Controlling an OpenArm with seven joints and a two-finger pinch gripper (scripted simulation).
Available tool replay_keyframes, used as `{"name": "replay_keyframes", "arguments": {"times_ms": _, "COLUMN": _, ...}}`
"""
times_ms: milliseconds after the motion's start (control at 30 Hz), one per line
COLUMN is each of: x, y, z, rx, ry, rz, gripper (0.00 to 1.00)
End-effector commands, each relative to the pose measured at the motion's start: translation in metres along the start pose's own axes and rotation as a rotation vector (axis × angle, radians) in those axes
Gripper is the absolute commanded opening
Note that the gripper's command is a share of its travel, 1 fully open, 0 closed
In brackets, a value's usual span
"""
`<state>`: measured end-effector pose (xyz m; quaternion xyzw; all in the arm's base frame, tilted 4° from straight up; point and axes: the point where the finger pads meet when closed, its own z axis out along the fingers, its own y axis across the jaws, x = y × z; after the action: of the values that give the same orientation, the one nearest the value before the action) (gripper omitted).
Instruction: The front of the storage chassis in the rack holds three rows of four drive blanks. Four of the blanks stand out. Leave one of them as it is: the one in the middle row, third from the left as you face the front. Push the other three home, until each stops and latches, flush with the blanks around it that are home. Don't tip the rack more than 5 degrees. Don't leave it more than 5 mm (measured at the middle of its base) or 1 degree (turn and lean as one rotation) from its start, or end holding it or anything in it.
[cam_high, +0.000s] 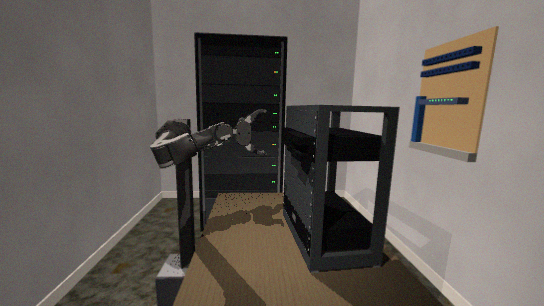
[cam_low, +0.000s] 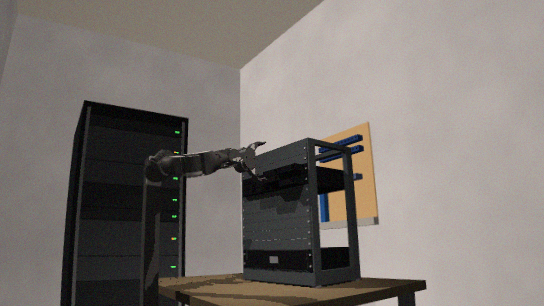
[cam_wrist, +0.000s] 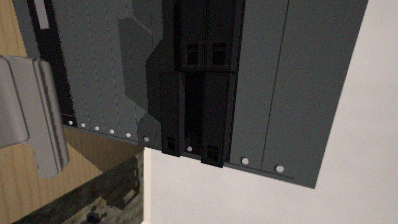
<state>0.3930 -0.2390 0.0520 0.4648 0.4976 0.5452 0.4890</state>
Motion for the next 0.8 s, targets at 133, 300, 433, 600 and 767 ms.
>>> {"name": "replay_keyframes", "arguments": {"times_ms": 133, "x": 0.0006, "y": 0.0006, "z": 0.0001, "rx": 0.000, "ry": 0.003, "rz": -0.002, "gripper": 1.00}}
{"name": "replay_keyframes", "arguments": {"times_ms": 300, "x": 0.0006, "y": 0.0006, "z": 0.0001, "rx": 0.000, "ry": 0.003, "rz": -0.002, "gripper": 1.00}}
{"name": "replay_keyframes", "arguments": {"times_ms": 433, "x": 0.0006, "y": 0.0006, "z": 0.0001, "rx": 0.000, "ry": 0.003, "rz": -0.002, "gripper": 1.00}}
{"name": "replay_keyframes", "arguments": {"times_ms": 600, "x": 0.0006, "y": 0.0006, "z": 0.0001, "rx": 0.000, "ry": 0.003, "rz": -0.002, "gripper": 1.00}}
{"name": "replay_keyframes", "arguments": {"times_ms": 767, "x": 0.0006, "y": 0.0006, "z": 0.0001, "rx": 0.000, "ry": 0.003, "rz": -0.002, "gripper": 0.00}}
